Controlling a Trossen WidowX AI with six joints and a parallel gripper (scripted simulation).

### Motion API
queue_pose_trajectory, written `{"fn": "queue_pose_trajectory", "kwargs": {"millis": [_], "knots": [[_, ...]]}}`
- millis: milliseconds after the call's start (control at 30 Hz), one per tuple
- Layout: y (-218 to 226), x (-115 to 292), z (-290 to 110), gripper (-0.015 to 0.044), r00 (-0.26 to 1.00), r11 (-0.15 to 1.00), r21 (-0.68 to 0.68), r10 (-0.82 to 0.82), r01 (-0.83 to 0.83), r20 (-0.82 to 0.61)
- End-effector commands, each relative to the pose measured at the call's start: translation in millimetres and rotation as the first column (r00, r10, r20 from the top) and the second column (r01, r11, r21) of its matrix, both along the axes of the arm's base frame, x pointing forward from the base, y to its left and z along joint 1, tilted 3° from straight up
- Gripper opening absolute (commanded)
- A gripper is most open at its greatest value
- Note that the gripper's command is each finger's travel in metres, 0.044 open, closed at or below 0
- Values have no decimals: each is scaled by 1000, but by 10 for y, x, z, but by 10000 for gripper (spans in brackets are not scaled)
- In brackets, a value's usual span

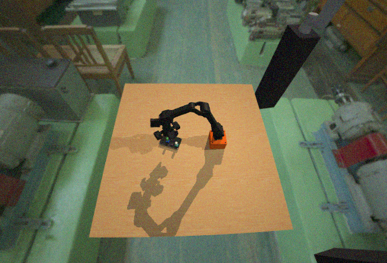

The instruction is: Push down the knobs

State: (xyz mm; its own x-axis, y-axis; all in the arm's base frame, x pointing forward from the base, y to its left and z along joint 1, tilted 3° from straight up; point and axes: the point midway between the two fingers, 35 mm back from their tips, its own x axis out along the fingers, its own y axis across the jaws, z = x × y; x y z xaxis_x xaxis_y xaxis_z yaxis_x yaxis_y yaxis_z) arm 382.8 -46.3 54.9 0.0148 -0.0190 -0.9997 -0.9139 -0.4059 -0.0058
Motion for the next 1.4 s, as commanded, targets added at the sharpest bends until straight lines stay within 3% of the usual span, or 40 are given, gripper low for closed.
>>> {"fn": "queue_pose_trajectory", "kwargs": {"millis": [0, 367, 1367], "knots": [[-21, 22, -21, 0, 987, 987, -5, 159, -159, -17], [-56, 70, 7, 0, 870, 870, -3, 492, -493, -33], [-65, 70, -278, 0, 867, 867, -3, 497, -498, -33]]}}
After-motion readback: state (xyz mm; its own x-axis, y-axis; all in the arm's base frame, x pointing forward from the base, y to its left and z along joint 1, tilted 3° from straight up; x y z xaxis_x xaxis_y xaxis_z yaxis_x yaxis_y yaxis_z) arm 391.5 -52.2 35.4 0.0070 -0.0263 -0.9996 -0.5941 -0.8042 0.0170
